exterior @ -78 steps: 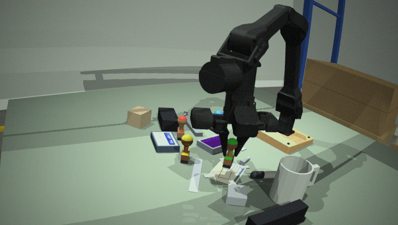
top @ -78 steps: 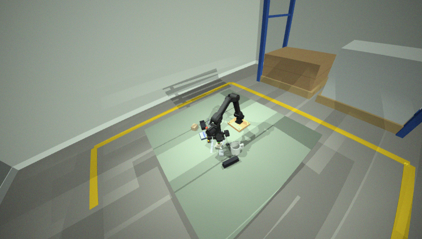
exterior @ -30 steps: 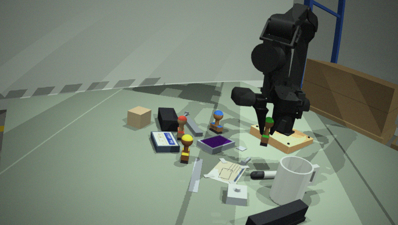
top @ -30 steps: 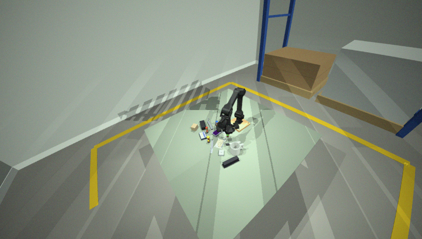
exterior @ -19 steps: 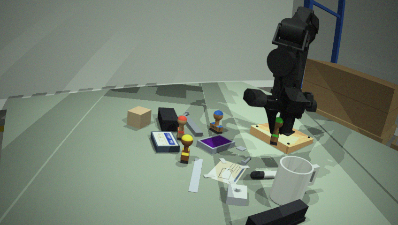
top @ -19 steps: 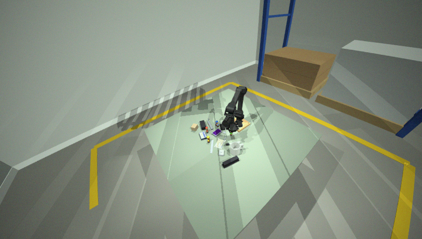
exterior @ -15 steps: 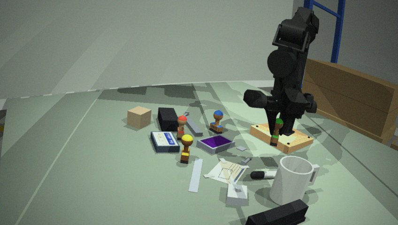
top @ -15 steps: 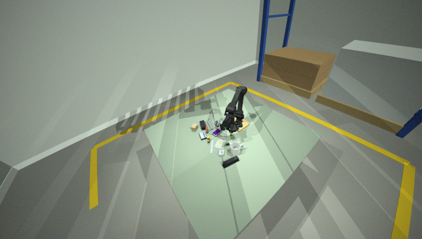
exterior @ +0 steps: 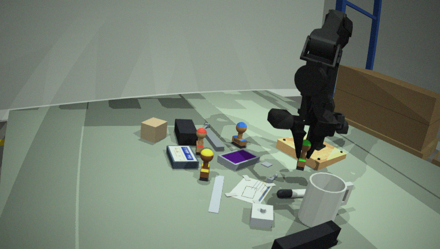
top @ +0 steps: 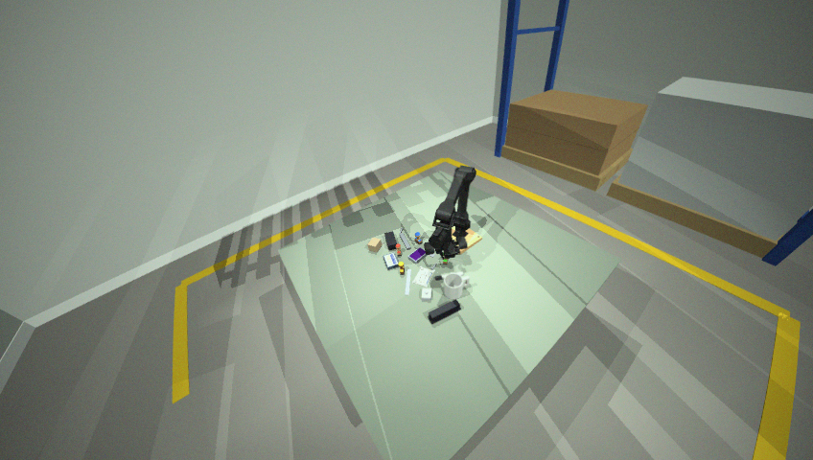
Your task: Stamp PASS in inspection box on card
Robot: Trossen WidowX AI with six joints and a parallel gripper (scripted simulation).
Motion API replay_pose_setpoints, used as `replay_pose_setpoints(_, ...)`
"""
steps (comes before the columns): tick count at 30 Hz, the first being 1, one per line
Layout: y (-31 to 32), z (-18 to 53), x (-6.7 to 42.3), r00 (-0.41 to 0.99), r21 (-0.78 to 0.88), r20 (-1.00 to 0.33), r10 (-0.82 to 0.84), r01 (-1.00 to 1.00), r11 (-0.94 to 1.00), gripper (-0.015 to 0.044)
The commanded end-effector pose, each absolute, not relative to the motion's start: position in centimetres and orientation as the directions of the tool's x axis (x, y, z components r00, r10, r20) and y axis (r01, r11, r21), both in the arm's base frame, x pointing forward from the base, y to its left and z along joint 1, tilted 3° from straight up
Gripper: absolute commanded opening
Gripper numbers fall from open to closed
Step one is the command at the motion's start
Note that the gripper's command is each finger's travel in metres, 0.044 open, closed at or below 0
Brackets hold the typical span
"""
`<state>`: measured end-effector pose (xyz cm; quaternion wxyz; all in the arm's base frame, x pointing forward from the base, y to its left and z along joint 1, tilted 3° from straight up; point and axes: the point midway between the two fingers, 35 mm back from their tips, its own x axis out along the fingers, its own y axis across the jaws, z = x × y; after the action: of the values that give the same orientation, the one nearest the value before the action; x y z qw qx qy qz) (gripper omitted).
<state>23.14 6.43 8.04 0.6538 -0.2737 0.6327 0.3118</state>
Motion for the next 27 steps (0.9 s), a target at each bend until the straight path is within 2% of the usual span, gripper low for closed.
replay_pose_setpoints(1,6.5,7.0,23.0,-0.007,0.046,-0.998,0.062,-0.751,0.659,0.0000)
replay_pose_setpoints(27,6.5,3.5,22.7,-0.007,0.047,-0.998,0.062,-0.751,0.659,0.0000)
